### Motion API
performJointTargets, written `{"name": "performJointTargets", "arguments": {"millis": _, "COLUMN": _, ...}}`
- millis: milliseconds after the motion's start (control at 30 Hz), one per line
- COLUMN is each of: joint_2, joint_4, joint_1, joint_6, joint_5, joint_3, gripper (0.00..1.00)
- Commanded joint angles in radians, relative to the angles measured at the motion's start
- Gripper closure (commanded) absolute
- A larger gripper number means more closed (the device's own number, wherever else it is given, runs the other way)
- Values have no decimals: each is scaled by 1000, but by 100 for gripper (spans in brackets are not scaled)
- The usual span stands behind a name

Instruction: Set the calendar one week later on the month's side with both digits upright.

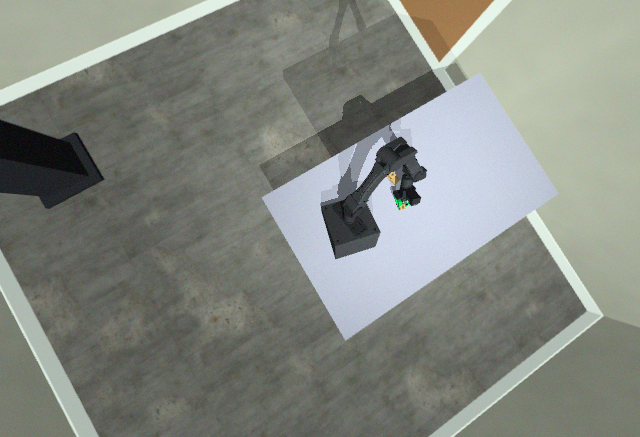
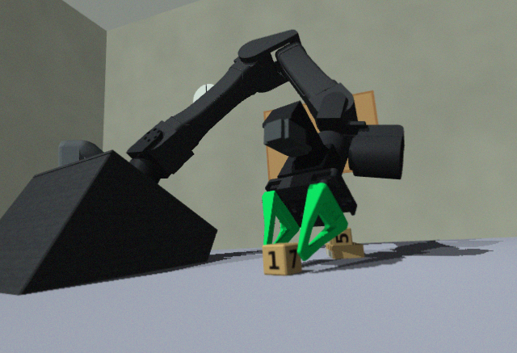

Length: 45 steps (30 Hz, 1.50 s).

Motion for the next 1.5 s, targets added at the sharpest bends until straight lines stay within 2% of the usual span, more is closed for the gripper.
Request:
{"name": "performJointTargets", "arguments": {"millis": 0, "joint_2": 15, "joint_4": 10, "joint_1": -4, "joint_6": 6, "joint_5": 10, "joint_3": -9, "gripper": 74}}
{"name": "performJointTargets", "arguments": {"millis": 1167, "joint_2": 15, "joint_4": 8, "joint_1": -5, "joint_6": 5, "joint_5": 10, "joint_3": -9, "gripper": 74}}
{"name": "performJointTargets", "arguments": {"millis": 1467, "joint_2": -63, "joint_4": -47, "joint_1": -36, "joint_6": -27, "joint_5": 13, "joint_3": -9, "gripper": 74}}
